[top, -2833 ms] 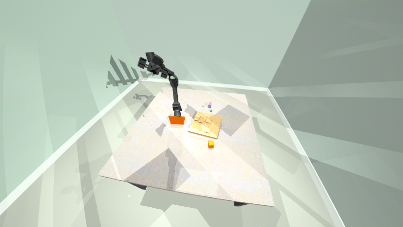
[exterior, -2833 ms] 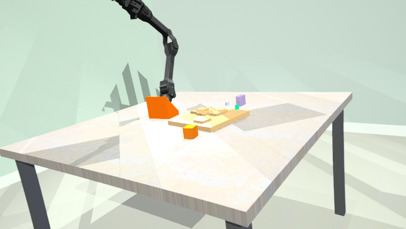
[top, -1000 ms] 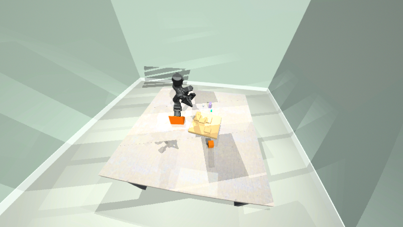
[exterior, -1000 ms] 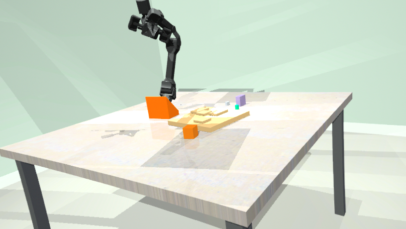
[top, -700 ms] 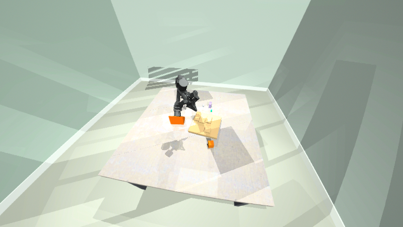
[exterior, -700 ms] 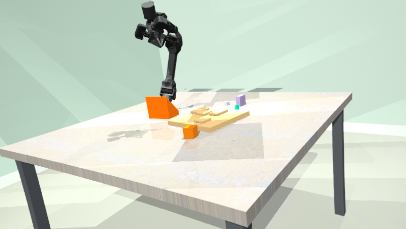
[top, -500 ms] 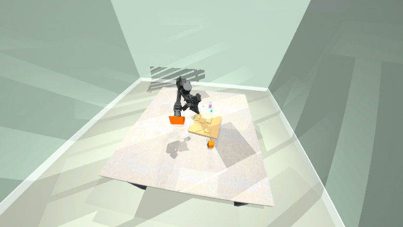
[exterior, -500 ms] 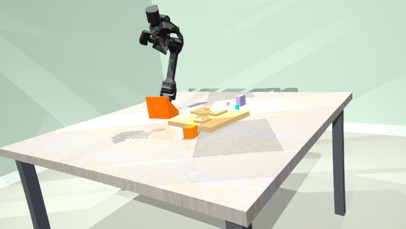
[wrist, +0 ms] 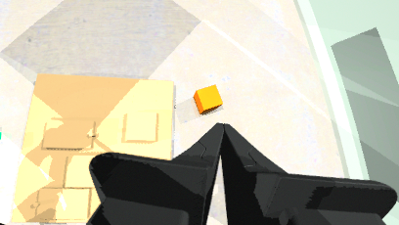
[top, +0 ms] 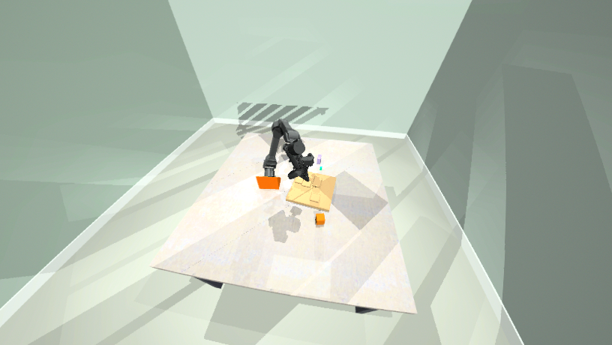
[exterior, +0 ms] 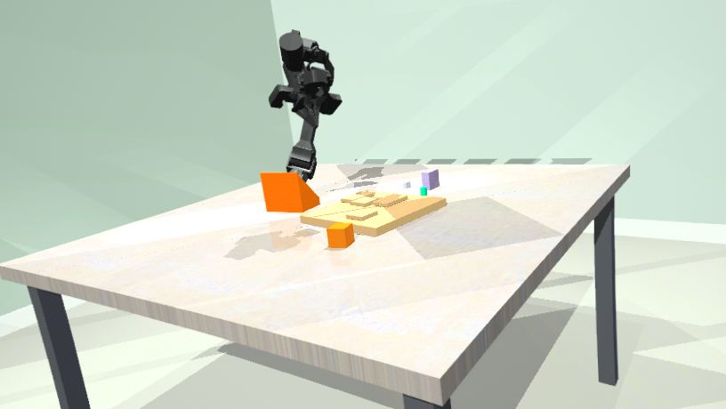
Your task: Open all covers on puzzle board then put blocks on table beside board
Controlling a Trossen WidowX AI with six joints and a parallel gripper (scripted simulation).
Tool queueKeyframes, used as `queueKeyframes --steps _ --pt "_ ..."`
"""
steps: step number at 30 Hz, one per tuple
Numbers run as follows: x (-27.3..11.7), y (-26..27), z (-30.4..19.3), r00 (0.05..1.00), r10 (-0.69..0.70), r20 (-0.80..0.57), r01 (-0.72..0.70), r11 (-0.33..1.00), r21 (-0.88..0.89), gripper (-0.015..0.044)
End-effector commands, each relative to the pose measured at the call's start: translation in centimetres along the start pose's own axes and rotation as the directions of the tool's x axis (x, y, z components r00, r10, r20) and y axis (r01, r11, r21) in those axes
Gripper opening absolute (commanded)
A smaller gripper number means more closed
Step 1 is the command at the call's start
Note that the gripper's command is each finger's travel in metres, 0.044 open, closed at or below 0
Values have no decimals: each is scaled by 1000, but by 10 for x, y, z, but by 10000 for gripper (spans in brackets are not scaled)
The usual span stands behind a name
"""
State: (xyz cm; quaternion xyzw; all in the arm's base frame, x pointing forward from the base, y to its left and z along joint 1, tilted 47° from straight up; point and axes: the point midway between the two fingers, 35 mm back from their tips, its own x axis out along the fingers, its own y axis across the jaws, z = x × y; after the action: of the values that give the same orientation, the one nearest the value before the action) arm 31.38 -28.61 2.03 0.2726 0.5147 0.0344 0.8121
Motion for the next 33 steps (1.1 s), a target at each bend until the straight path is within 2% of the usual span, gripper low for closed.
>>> queueKeyframes --steps 1,17,33 --pt "14 11 -6 998 32 -50 -32 999 -4 0" --pt "74 64 -43 944 149 -294 -158 987 -4 0" --pt "116 119 -94 799 241 -551 -259 965 47 0"
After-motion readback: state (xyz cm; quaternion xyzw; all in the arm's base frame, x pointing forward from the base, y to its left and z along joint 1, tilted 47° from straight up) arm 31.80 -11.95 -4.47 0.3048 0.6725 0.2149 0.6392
